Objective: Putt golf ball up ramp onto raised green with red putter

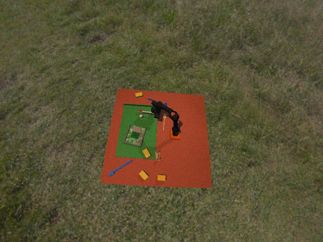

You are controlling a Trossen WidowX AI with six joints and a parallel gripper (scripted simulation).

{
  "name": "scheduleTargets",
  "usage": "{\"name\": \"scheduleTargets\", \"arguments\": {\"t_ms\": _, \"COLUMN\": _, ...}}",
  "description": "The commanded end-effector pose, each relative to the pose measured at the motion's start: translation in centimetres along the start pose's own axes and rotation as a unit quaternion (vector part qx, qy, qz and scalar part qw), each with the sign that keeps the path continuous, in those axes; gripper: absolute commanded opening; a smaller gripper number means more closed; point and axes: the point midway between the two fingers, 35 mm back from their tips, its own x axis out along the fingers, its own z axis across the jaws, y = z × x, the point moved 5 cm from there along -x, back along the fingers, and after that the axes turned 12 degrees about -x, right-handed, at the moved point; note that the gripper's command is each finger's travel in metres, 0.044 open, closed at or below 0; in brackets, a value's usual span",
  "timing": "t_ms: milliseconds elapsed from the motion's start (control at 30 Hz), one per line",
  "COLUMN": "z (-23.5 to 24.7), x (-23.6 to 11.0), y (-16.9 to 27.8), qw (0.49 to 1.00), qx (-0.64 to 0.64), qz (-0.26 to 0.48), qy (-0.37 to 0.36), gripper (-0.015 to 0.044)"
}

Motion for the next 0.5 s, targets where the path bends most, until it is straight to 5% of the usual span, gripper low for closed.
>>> {"name": "scheduleTargets", "arguments": {"t_ms": 0, "z": 0.02, "x": 0.73, "y": 0.02, "qw": 1.000, "qx": 0.003, "qz": 0.000, "qy": 0.001, "gripper": 0.0000}}
{"name": "scheduleTargets", "arguments": {"t_ms": 467, "z": -0.58, "x": 0.50, "y": 0.13, "qw": 1.000, "qx": 0.001, "qz": 0.000, "qy": 0.000, "gripper": 0.0000}}
